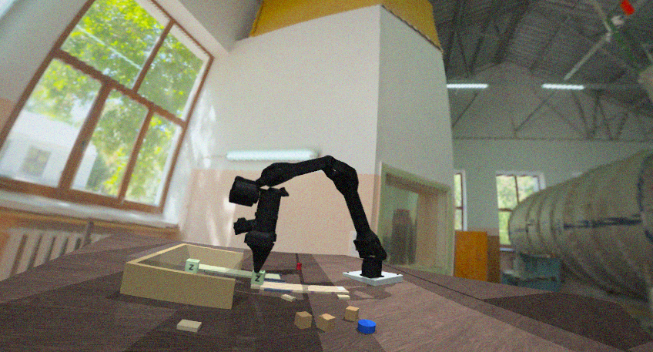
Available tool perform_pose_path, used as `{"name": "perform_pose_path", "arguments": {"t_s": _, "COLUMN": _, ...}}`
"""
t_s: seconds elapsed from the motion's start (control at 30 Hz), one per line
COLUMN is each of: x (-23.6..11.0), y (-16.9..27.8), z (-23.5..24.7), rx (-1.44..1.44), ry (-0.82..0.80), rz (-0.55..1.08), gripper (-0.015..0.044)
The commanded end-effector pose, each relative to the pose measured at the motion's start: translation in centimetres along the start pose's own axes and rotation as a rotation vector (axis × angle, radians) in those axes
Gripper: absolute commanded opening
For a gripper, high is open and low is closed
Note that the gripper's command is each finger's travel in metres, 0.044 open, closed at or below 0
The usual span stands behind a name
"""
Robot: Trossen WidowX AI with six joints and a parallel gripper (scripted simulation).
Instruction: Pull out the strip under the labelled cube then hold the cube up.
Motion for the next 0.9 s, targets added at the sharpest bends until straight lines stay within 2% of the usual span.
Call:
{"name": "perform_pose_path", "arguments": {"t_s": 0.0, "x": 1.1, "y": 0.2, "z": -0.1, "rx": -0.006, "ry": 0.003, "rz": 0.011, "gripper": 0.025}}
{"name": "perform_pose_path", "arguments": {"t_s": 0.6, "x": 2.8, "y": 0.3, "z": -0.1, "rx": -0.006, "ry": 0.004, "rz": 0.011, "gripper": 0.025}}
{"name": "perform_pose_path", "arguments": {"t_s": 0.73, "x": 2.6, "y": 0.2, "z": -0.1, "rx": 0.0, "ry": 0.004, "rz": 0.006, "gripper": 0.0145}}
{"name": "perform_pose_path", "arguments": {"t_s": 0.87, "x": 2.6, "y": 0.2, "z": -0.1, "rx": 0.0, "ry": 0.004, "rz": 0.006, "gripper": 0.0118}}
Point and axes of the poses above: the point midway between the two fingers, 35 mm back from their tips, its own x axis out along the fingers, its own z axis across the jaws, y = z × x, the point moved 2 cm from there along -x, back along the fingers, and after that the axes turned 7 degrees about x, right-handed, at the moved point
